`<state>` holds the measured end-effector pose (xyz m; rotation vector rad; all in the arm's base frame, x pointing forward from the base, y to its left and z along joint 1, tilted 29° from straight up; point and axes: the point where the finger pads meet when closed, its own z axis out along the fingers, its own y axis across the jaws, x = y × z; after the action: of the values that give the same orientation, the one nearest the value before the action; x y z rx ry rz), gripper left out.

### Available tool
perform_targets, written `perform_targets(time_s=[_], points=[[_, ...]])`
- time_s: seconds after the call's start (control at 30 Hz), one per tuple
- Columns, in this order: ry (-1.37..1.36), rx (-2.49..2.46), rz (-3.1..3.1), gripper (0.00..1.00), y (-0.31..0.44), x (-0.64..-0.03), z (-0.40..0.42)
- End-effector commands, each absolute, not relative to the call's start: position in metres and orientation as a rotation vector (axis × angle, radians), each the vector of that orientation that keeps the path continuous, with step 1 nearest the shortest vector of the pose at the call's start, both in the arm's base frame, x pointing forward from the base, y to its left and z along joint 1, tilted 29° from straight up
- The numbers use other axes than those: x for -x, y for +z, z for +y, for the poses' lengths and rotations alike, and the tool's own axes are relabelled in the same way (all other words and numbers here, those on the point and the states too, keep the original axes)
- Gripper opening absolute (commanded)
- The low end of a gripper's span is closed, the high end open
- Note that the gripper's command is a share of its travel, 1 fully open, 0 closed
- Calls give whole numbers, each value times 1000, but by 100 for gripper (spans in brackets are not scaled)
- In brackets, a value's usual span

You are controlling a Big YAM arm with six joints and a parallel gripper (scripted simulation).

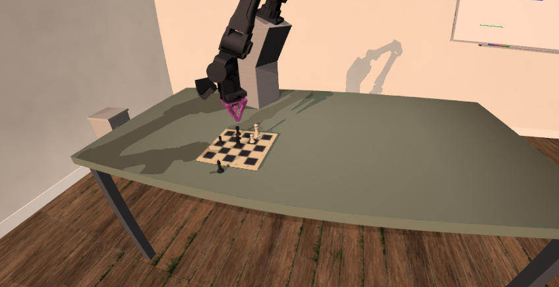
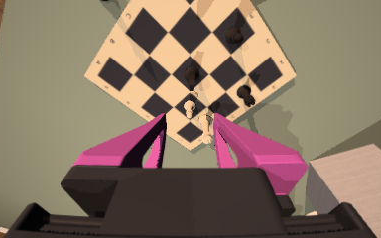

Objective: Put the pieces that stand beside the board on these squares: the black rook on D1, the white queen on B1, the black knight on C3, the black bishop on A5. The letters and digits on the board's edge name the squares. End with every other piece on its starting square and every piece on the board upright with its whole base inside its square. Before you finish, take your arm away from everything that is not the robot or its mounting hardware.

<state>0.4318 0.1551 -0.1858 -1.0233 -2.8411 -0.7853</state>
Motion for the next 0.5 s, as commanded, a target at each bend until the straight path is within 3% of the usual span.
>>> perform_targets(time_s=[0.0,0.47], points=[[-786,1004,-2852,100,-185,-432,155],[-787,1009,-2850,100,-185,-433,155]])
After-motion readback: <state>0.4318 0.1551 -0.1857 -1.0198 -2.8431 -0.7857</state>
